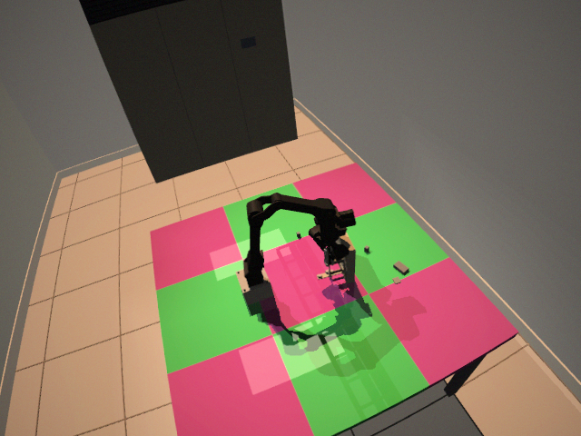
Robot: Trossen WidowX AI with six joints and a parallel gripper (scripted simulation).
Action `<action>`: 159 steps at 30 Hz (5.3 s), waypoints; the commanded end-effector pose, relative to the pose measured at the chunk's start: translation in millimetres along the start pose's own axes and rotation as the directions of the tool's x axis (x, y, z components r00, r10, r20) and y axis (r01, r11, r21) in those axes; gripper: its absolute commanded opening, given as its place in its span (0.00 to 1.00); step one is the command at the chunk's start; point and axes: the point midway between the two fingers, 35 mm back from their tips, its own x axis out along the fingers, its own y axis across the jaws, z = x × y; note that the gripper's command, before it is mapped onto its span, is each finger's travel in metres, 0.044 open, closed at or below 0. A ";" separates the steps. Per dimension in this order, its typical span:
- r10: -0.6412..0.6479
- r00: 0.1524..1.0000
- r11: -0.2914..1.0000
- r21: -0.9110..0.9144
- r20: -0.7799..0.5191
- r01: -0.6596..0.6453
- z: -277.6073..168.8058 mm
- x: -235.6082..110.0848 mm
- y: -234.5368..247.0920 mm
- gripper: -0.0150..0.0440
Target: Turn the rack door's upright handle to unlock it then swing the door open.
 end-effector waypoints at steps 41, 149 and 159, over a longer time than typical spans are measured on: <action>0.000 1.000 0.189 -0.982 -0.001 -0.001 -0.1 0.4 0.0 0.41; 0.015 1.000 0.996 0.090 -0.003 -0.014 -29.9 0.1 139.8 0.28; 0.016 1.000 0.974 0.227 -0.003 -0.015 -22.6 -0.3 156.9 0.28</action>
